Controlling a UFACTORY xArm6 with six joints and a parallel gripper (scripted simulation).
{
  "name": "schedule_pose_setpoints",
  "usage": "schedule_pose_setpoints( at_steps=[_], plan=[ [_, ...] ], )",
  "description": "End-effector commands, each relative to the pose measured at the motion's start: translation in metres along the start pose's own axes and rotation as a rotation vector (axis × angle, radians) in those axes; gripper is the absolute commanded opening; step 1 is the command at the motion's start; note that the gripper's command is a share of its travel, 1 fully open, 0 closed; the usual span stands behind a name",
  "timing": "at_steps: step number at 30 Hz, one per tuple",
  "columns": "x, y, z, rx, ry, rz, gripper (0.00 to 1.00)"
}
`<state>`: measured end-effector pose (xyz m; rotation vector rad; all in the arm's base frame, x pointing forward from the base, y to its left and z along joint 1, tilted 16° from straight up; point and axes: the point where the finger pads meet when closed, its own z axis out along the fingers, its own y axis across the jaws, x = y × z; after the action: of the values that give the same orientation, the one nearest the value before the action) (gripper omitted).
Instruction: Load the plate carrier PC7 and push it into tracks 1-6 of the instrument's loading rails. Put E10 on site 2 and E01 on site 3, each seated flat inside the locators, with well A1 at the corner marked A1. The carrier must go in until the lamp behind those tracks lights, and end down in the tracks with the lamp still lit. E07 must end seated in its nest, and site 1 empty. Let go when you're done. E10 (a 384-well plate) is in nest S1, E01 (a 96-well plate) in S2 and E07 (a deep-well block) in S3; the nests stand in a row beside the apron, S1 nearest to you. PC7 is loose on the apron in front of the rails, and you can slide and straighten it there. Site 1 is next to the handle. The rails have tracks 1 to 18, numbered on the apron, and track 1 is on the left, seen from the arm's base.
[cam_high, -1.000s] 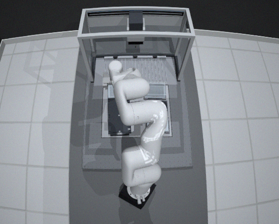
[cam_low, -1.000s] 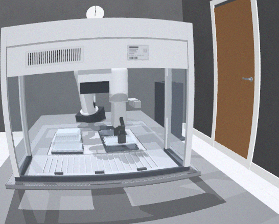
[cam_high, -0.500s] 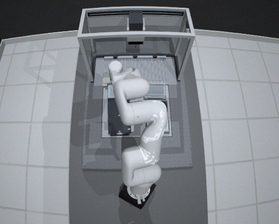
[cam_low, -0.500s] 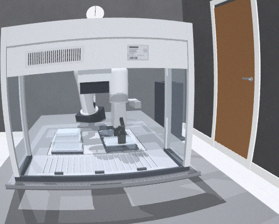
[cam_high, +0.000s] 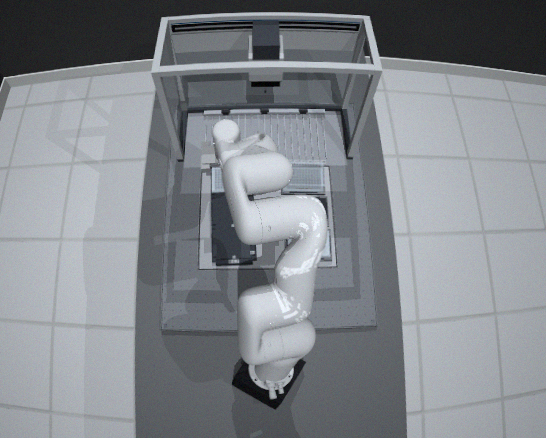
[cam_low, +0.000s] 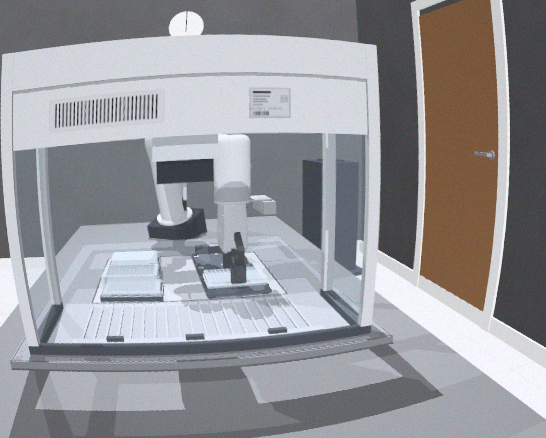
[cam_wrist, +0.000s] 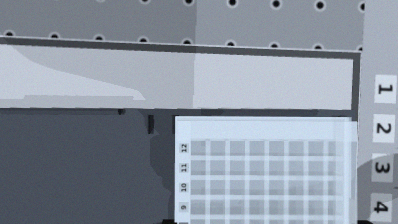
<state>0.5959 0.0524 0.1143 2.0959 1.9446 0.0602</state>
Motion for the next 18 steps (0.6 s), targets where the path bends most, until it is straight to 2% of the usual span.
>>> schedule_pose_setpoints(
  at_steps=[1, 18],
  plan=[
    [0.0002, 0.0016, 0.0019, -0.004, 0.001, 0.0, 0.0],
    [0.0002, 0.0016, 0.0067, -0.004, 0.001, 0.0, 0.0]
  ],
)
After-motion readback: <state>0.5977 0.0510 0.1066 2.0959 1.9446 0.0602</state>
